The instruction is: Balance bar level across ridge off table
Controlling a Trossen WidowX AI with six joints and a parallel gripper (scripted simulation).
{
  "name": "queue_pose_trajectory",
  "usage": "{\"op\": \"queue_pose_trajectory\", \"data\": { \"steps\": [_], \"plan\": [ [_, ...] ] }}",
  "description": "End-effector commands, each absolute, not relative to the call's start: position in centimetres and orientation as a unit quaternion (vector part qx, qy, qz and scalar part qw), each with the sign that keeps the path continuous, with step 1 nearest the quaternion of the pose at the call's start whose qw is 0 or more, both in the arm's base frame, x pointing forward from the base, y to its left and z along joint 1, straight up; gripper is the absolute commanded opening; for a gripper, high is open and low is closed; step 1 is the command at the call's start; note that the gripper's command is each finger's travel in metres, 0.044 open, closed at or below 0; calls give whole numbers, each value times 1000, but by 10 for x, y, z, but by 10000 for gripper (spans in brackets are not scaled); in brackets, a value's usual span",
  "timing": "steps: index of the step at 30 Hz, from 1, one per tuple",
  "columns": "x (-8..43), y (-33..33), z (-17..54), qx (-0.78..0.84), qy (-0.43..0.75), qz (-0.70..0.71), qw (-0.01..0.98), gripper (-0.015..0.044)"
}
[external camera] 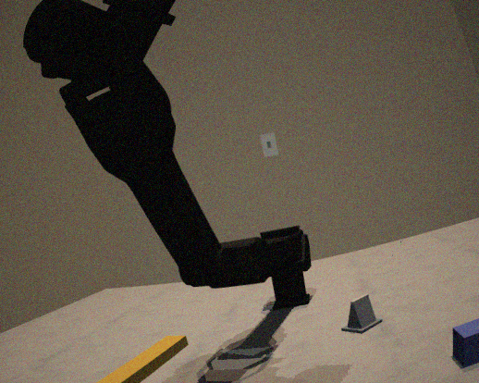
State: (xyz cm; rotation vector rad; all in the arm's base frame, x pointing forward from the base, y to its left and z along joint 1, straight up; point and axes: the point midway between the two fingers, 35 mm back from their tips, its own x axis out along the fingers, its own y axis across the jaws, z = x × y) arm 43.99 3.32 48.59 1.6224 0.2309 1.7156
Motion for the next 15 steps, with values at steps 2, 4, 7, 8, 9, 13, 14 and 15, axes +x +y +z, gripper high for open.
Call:
{"op": "queue_pose_trajectory", "data": {
  "steps": [2, 4, 7, 8, 9, 13, 14, 15],
  "plan": [
    [437, 29, 489, 632, 86, 671, 378, 347],
    [430, 19, 496, 627, 76, 673, 385, 315],
    [416, 3, 507, 618, 59, 675, 398, 315],
    [412, -2, 511, 615, 53, 676, 402, 315],
    [407, -7, 515, 612, 48, 677, 407, 315],
    [393, -17, 523, 594, 26, 679, 432, 315],
    [390, -19, 525, 588, 19, 679, 440, 315],
    [385, -22, 528, 582, 12, 679, 447, 315]
  ]
}}
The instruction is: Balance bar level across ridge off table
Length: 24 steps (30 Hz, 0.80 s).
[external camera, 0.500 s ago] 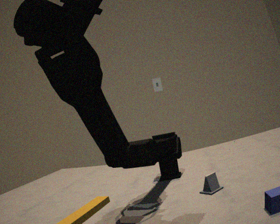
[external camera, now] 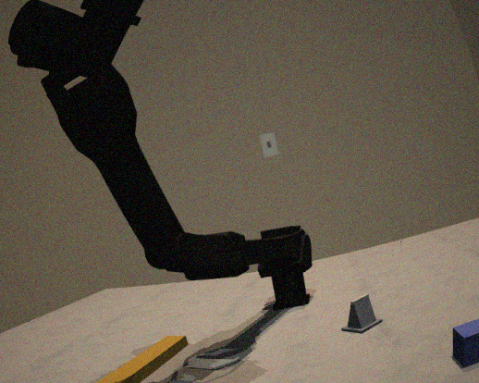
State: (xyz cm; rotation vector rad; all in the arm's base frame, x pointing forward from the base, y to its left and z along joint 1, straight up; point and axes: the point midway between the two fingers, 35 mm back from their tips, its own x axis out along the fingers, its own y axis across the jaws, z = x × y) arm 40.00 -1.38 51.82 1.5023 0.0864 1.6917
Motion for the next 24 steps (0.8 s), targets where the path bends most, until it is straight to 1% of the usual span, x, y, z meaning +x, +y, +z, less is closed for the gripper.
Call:
{"op": "queue_pose_trajectory", "data": {
  "steps": [1, 15, 19, 24],
  "plan": [
    [380, -25, 531, 575, 4, 680, 455, 315],
    [301, -58, 573, 484, -103, 697, 520, 315],
    [294, -59, 577, 492, -97, 702, 505, 315],
    [271, -66, 586, 482, -107, 706, 508, 315]
  ]
}}
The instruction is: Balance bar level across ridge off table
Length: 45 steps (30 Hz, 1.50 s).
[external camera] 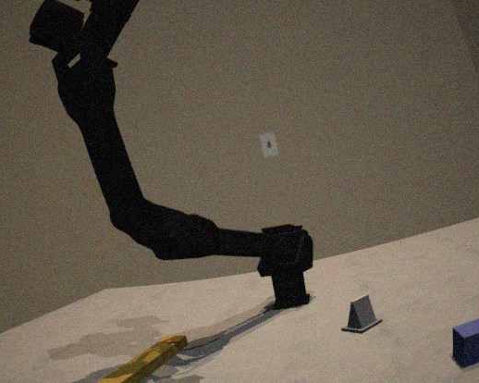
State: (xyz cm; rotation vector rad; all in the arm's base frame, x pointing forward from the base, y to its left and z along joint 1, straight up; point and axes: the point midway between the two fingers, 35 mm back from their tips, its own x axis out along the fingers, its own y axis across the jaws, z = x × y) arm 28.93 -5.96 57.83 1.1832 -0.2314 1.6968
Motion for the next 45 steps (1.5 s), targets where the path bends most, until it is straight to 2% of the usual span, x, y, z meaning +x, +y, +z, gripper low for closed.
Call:
{"op": "queue_pose_trajectory", "data": {
  "steps": [1, 11, 19, 27, 45],
  "plan": [
    [265, -67, 588, 475, -112, 706, 513, 315],
    [211, -77, 604, 399, -181, 704, 558, 315],
    [181, -63, 610, 384, -160, 714, 563, 315],
    [141, -56, 620, 341, -193, 708, 588, 315],
    [74, -13, 621, 209, -220, 669, 679, 315]
  ]
}}
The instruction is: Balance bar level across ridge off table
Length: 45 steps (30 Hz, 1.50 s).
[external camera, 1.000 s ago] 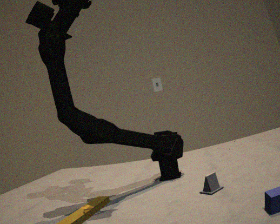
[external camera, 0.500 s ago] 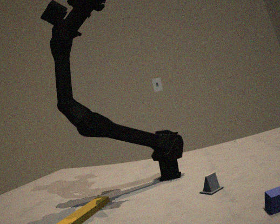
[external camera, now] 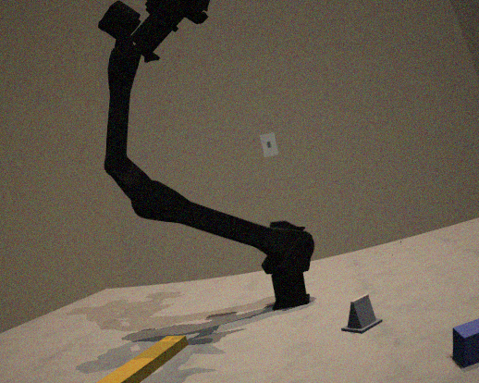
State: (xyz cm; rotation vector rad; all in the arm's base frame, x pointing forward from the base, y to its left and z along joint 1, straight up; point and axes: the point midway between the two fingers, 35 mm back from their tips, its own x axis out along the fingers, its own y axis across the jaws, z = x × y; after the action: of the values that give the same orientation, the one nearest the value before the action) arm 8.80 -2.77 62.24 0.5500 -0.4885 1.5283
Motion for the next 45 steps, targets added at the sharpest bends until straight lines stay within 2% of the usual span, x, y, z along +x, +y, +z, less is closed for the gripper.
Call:
{"op": "queue_pose_trajectory", "data": {
  "steps": [1, 23, 45],
  "plan": [
    [71, -10, 620, 201, -221, 666, 683, 315],
    [42, 70, 599, 46, -200, 593, 779, 315],
    [72, 143, 555, -83, -123, 503, 852, 315]
  ]
}}
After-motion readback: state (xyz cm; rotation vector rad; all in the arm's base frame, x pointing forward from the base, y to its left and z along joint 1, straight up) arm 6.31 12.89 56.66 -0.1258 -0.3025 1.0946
